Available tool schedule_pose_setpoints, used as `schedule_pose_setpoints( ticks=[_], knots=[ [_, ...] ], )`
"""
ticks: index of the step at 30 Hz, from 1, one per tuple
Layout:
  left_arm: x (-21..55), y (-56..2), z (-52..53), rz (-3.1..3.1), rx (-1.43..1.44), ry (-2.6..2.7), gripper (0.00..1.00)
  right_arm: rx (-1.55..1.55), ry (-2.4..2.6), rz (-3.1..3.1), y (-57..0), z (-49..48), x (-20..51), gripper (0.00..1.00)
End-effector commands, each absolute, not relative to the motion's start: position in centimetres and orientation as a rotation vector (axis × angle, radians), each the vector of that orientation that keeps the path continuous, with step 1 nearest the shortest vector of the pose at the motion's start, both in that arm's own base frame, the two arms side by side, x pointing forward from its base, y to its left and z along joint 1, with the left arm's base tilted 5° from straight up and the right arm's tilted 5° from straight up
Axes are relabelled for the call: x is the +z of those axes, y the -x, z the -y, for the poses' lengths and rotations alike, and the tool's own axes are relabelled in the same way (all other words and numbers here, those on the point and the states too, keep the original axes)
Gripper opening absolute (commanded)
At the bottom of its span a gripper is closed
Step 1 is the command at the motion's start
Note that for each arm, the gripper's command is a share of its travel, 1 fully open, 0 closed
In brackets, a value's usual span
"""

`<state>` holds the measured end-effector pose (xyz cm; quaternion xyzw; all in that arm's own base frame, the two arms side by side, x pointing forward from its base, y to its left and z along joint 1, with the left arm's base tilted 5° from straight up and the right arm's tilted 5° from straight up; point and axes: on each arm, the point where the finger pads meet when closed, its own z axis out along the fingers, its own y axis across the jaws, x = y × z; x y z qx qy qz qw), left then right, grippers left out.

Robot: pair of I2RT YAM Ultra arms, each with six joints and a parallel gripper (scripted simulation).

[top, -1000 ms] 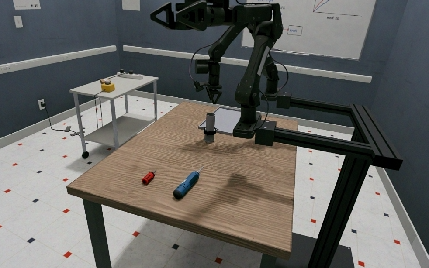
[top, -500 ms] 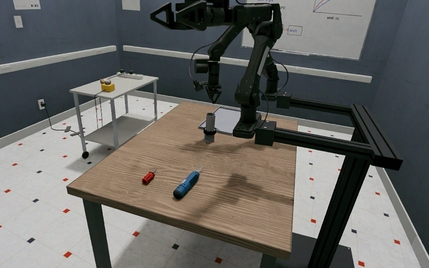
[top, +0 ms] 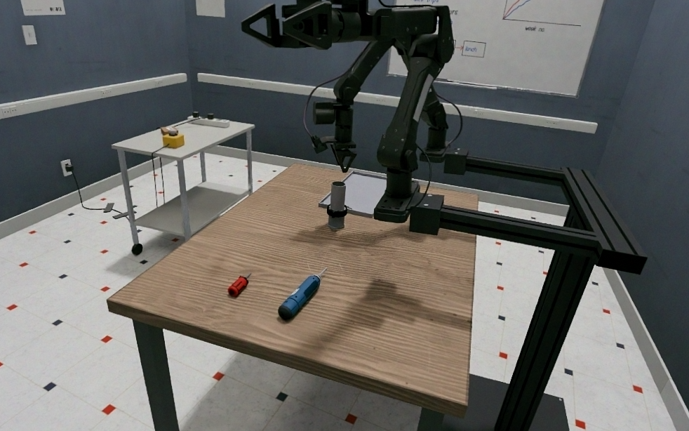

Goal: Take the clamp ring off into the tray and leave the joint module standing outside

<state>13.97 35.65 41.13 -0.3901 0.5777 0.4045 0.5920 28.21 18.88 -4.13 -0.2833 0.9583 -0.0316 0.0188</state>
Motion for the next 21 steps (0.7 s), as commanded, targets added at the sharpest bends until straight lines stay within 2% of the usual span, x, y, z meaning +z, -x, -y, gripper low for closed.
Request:
schedule_pose_setpoints(
  ticks=[1,12,18,21],
  knots=[
    [42.0,-13.5,-35.5,-1.335,0.94,0.928,1.0,-0.067,0.877,-2.913,-29.5,-20.0,-3.3,0.8],
    [42.0,-13.5,-35.5,-1.335,0.94,0.928,1.0,-0.09,0.878,-2.957,-28.8,-18.9,-6.3,0.8],
    [42.0,-13.5,-35.5,-1.335,0.94,0.928,1.0,-0.062,0.869,-2.908,-29.8,-19.8,-5.0,0.8],
    [42.0,-13.5,-35.5,-1.335,0.94,0.928,1.0,-0.092,0.883,-2.961,-28.6,-18.8,-7.1,0.8]
  ],
)
